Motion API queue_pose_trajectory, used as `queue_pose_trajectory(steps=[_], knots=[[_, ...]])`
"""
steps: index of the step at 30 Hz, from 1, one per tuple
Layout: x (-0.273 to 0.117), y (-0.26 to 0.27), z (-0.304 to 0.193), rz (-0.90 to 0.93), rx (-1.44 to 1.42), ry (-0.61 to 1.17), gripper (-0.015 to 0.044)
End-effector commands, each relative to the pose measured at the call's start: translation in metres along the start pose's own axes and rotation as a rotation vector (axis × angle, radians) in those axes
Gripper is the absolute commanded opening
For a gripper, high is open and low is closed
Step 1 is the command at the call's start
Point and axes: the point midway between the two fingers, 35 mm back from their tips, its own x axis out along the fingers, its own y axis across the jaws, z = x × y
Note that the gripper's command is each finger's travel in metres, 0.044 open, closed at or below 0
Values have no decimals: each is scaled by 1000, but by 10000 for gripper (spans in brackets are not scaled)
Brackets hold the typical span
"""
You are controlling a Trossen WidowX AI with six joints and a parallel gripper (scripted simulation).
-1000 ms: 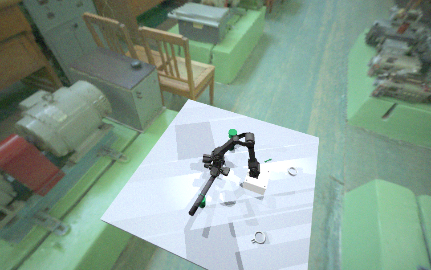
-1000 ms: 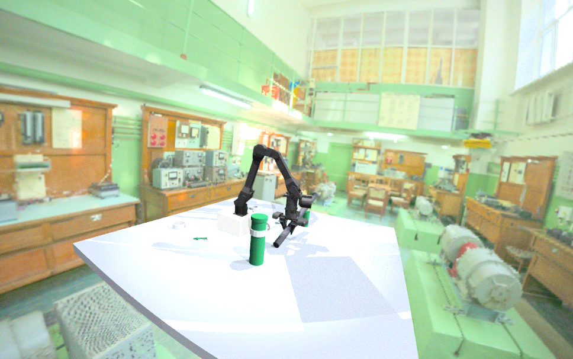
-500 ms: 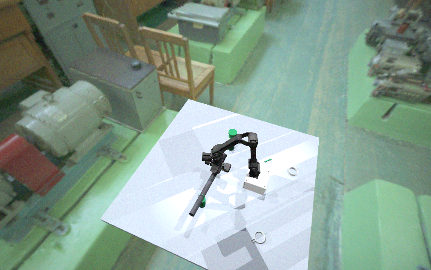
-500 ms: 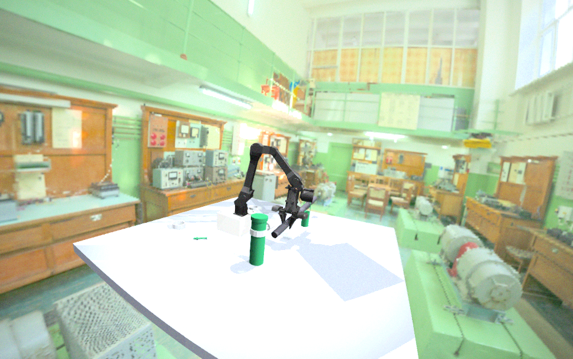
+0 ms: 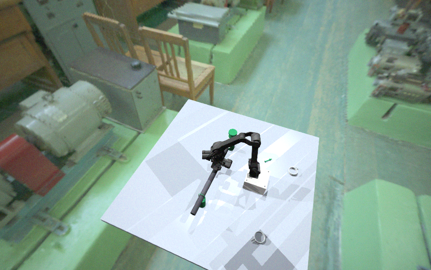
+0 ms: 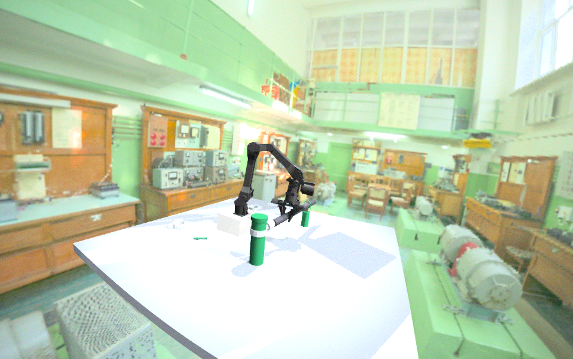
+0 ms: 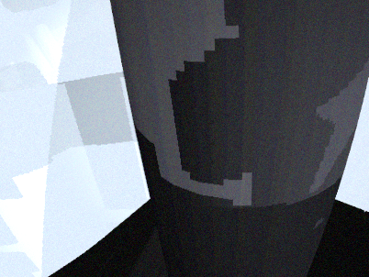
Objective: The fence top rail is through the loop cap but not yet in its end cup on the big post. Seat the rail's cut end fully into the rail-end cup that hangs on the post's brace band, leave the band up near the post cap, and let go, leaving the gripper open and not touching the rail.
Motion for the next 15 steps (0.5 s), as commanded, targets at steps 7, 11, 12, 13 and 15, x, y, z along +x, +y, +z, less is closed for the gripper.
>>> queue_pose_trajectory(steps=[7,11,12,13,15], knots=[[1,0,0,0,-1,-2,0],[0,0,-1,0,-1,-2,0],[0,0,-1,0,-1,-2,0],[0,0,-1,0,-1,-2,0],[-1,0,-2,0,-1,-2,0]])
